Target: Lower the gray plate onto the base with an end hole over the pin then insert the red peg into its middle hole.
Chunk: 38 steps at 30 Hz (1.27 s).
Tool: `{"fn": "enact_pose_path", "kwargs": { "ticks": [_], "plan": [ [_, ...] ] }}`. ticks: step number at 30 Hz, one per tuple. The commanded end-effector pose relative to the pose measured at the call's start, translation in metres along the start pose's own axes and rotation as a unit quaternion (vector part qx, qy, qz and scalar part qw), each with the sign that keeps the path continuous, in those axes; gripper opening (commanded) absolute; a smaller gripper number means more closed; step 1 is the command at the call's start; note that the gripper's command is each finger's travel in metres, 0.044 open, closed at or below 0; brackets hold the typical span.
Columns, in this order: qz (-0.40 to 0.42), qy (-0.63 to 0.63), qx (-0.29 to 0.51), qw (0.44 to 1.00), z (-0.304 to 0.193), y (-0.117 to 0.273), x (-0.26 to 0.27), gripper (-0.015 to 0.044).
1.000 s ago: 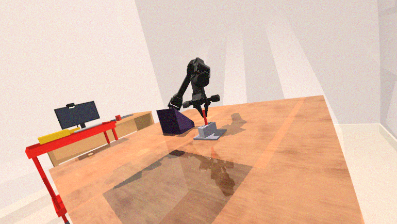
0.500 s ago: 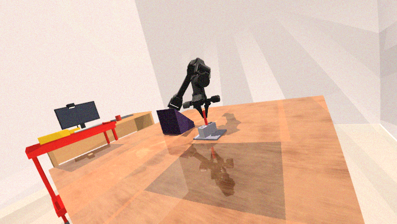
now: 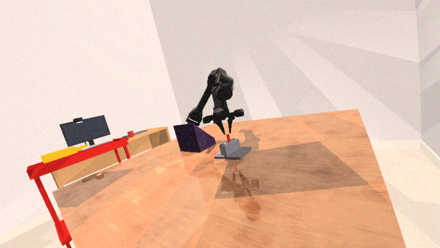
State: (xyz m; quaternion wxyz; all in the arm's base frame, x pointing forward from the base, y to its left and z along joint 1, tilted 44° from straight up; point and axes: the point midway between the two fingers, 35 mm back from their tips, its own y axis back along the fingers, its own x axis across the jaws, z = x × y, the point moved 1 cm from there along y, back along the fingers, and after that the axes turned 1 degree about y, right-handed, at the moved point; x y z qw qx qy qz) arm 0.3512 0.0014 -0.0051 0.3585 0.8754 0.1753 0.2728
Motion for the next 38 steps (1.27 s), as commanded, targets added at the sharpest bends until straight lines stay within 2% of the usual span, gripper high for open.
{"fn": "enact_pose_path", "kwargs": {
  "ticks": [1,38],
  "plan": [
    [0.000,0.000,0.000,1.000,0.000,0.000,0.000,0.0150],
    [0.003,-0.002,-0.001,1.000,-0.001,0.020,-0.001,0.0150]
  ]
}}
